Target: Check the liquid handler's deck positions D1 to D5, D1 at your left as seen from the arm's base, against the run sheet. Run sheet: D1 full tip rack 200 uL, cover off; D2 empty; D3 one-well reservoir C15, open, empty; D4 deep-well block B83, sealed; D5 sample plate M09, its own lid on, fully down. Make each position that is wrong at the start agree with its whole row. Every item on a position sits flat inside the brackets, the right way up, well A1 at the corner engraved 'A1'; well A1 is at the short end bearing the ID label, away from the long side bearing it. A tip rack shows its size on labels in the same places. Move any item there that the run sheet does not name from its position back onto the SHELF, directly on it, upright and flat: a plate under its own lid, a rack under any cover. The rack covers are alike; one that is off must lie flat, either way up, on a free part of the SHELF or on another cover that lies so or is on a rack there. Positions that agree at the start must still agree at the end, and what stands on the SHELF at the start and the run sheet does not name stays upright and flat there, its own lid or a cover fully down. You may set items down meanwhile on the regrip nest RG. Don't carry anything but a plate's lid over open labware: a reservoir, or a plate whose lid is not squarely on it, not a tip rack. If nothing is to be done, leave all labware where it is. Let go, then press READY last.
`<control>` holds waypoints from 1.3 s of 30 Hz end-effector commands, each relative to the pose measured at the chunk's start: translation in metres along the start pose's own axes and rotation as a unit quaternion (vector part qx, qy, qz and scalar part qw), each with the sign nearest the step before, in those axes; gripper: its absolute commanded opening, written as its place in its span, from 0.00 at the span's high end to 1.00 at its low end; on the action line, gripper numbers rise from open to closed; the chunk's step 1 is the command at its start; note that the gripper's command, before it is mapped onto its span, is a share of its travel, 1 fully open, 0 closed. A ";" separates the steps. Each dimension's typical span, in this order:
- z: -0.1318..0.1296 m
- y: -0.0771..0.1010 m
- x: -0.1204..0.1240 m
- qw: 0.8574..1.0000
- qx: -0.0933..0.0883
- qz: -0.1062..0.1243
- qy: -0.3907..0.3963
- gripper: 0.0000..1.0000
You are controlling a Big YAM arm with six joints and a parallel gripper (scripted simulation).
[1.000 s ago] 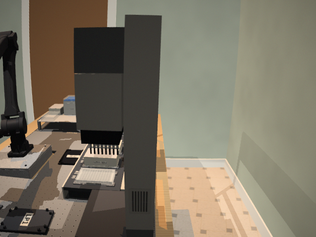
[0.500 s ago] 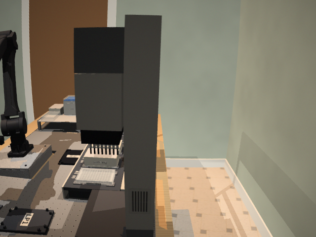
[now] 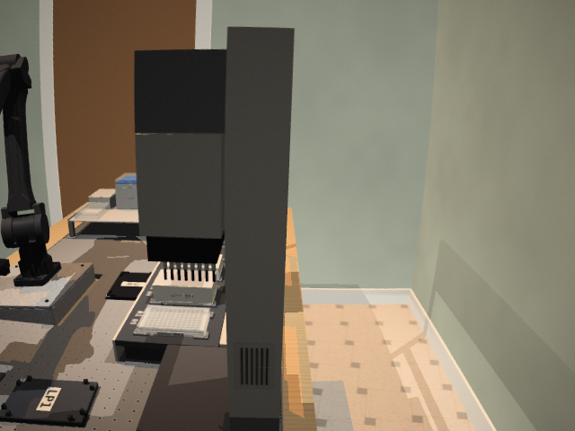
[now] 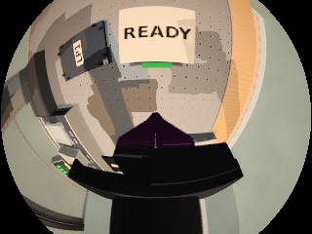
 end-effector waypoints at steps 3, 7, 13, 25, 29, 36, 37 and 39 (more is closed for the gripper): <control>-0.003 -0.007 -0.006 1.000 -0.003 -0.008 -0.001 1.00; -0.003 -0.013 -0.006 1.000 -0.003 -0.008 -0.001 1.00; -0.003 -0.023 -0.006 1.000 -0.003 -0.008 -0.001 1.00; 0.003 -0.010 -0.012 1.000 -0.009 -0.022 -0.002 1.00; 0.004 -0.006 -0.031 0.999 -0.013 -0.032 -0.003 1.00; 0.005 -0.006 -0.039 0.999 -0.012 -0.031 -0.003 1.00; 0.005 -0.006 -0.041 0.999 -0.012 -0.032 -0.003 1.00; 0.005 -0.006 -0.044 0.999 -0.012 -0.031 -0.003 1.00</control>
Point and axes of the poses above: the point where the finger pads meet when closed, its own y axis back along the fingers, its own z axis across the jaws, x = y × z, the point moved 9 cm from there along y, back along the fingers, and after that the axes turned 8 degrees about -y, right-handed, at the moved point
